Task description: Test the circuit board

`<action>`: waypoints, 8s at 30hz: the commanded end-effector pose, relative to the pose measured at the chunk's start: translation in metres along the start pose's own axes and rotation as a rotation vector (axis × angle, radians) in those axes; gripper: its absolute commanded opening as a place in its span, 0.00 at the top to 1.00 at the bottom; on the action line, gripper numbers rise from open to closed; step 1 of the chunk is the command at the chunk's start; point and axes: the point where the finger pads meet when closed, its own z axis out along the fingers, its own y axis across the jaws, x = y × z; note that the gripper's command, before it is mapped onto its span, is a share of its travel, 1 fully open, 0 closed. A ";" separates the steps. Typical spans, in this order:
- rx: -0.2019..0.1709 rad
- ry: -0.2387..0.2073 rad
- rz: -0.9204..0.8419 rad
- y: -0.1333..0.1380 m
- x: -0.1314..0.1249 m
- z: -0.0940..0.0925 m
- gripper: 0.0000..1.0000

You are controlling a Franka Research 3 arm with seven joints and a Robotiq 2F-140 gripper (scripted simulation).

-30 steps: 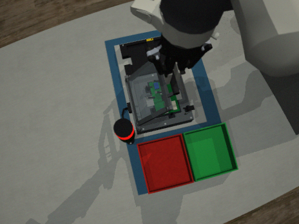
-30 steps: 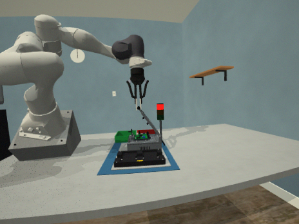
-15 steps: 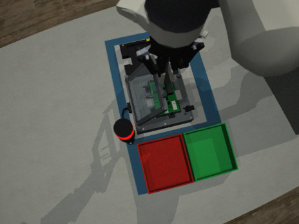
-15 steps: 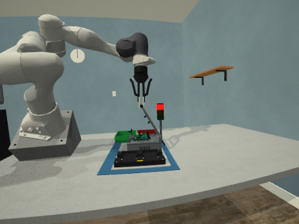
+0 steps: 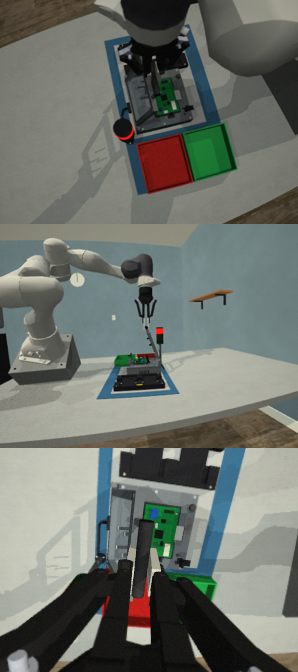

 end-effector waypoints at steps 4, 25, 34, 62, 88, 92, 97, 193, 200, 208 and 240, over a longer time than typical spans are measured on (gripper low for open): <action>0.022 -0.001 -0.003 -0.010 -0.001 -0.004 1.00; 0.022 -0.001 -0.003 -0.010 -0.001 -0.004 1.00; 0.022 -0.001 -0.003 -0.010 -0.001 -0.004 1.00; 0.022 -0.001 -0.003 -0.010 -0.001 -0.004 1.00; 0.022 -0.001 -0.003 -0.010 -0.001 -0.004 1.00; 0.022 -0.001 -0.003 -0.010 -0.001 -0.004 0.84; 0.022 -0.001 -0.003 -0.010 -0.001 -0.004 0.84; 0.022 -0.001 -0.003 -0.006 0.000 0.000 0.84; 0.022 -0.001 -0.003 -0.006 0.000 0.000 0.84; 0.022 -0.001 -0.003 -0.005 0.000 0.001 0.84; 0.022 -0.001 -0.003 -0.002 0.000 0.002 0.84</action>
